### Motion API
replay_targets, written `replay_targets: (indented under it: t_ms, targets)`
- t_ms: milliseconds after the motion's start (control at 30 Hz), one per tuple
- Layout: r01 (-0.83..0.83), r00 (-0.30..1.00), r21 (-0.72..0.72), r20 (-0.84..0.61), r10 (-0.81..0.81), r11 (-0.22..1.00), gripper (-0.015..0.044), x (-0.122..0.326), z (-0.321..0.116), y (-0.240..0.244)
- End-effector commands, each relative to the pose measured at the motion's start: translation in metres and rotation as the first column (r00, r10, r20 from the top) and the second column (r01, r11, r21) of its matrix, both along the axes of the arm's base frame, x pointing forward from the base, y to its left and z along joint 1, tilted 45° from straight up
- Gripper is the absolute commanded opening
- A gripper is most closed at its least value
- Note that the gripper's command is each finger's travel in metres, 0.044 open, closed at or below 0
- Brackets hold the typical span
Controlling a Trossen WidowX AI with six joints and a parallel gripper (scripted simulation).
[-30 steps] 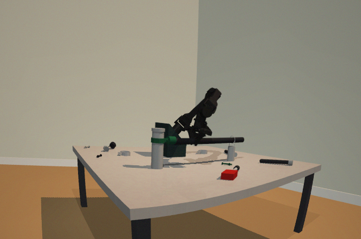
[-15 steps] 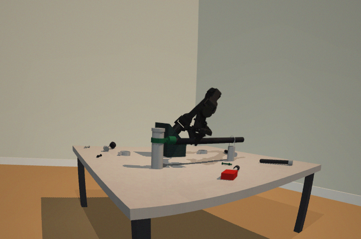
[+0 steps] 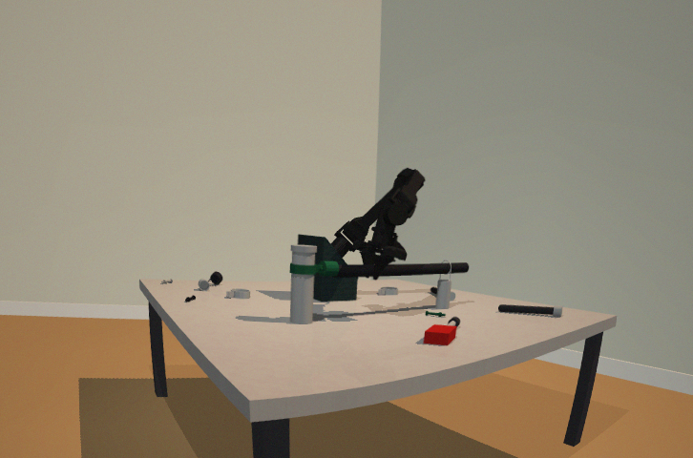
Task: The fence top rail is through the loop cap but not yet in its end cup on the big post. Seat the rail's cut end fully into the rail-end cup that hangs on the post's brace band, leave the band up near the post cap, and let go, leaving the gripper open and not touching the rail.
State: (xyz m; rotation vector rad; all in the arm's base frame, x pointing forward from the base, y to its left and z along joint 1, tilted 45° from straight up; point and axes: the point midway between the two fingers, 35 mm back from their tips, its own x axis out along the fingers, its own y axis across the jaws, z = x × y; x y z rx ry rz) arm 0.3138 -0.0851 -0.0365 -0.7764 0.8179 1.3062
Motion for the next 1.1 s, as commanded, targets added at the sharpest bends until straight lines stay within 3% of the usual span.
replay_targets:
  t_ms: [0,1067]
  targets:
    - [-0.001,1.0,-0.011,0.007,0.001,1.0,0.0,0.0017,0.001,-0.0047]
    - [-0.006,1.0,0.005,-0.006,0.006,1.0,0.0,0.0002,-0.0001,-0.0002]
